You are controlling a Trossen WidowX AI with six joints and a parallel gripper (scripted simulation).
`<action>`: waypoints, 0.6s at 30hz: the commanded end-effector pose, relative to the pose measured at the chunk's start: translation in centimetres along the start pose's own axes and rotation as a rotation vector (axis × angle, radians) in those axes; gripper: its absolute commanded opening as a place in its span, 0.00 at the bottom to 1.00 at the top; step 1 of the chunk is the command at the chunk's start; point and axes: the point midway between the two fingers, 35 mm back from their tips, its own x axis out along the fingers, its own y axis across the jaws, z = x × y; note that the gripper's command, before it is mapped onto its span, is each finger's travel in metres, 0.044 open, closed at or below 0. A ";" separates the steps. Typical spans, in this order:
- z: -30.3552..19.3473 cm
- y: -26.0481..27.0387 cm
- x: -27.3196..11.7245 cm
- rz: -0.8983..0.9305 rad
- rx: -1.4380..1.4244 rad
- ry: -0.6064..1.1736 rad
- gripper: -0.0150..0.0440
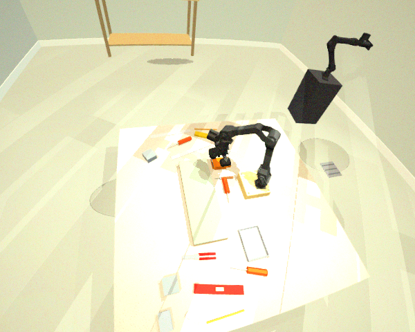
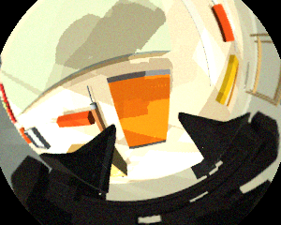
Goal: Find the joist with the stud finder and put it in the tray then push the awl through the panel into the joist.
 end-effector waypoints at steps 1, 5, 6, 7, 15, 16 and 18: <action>-0.1 0.2 0.8 0.007 -0.006 0.003 1.00; -0.1 0.2 1.5 0.007 -0.006 0.003 1.00; -0.1 0.2 1.6 0.007 -0.006 0.003 1.00; -0.1 0.2 1.8 0.007 -0.006 0.003 1.00; -0.1 0.3 2.2 0.007 -0.006 0.003 0.89; -0.1 0.3 2.2 0.007 -0.006 0.003 0.88; -0.1 0.3 2.2 0.007 -0.006 0.003 0.85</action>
